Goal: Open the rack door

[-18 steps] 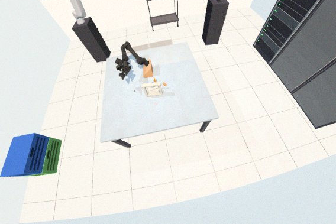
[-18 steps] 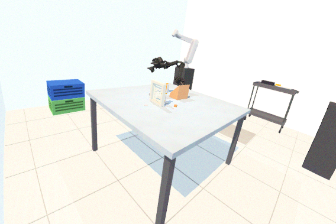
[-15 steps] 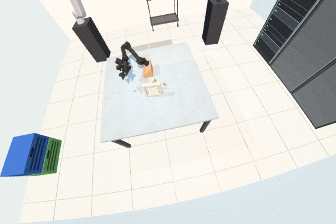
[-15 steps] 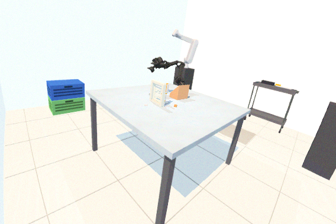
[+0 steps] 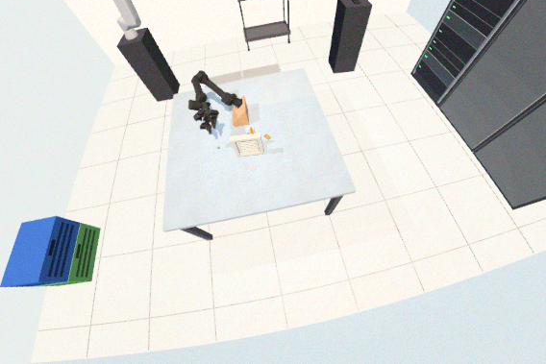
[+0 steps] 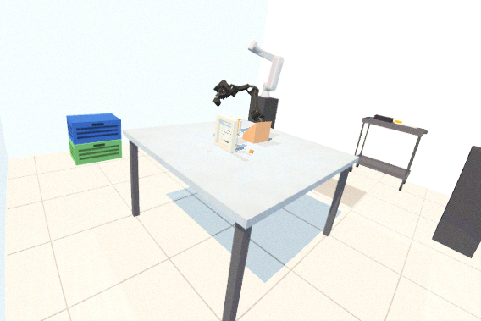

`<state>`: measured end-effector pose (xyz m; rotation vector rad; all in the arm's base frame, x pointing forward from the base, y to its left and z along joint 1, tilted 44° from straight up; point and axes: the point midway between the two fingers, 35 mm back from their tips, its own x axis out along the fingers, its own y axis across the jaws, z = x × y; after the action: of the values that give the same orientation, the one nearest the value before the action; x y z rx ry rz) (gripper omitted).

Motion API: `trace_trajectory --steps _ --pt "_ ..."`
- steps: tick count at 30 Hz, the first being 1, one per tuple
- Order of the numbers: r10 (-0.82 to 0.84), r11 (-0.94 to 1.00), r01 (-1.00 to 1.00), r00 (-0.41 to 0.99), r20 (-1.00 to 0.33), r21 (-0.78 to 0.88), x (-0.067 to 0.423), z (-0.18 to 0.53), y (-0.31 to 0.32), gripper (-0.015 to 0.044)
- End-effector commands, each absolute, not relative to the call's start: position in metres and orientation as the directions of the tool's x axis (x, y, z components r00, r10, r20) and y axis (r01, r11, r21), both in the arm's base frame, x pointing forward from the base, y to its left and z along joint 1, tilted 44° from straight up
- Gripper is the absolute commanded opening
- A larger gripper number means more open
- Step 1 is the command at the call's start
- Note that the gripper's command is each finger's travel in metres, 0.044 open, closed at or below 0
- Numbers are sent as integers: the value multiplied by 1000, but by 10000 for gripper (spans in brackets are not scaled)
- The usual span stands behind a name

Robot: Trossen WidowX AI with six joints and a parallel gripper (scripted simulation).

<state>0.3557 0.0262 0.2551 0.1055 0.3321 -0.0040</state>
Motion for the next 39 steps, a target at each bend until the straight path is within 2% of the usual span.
trace_trajectory --steps 1,22,39 --pt "7 992 47 909 -417 118 365 241 35 292" --pt "-63 992 124 630 -774 20 380 158 82 292" --pt "-237 967 175 350 -906 -186 368 106 114 292"
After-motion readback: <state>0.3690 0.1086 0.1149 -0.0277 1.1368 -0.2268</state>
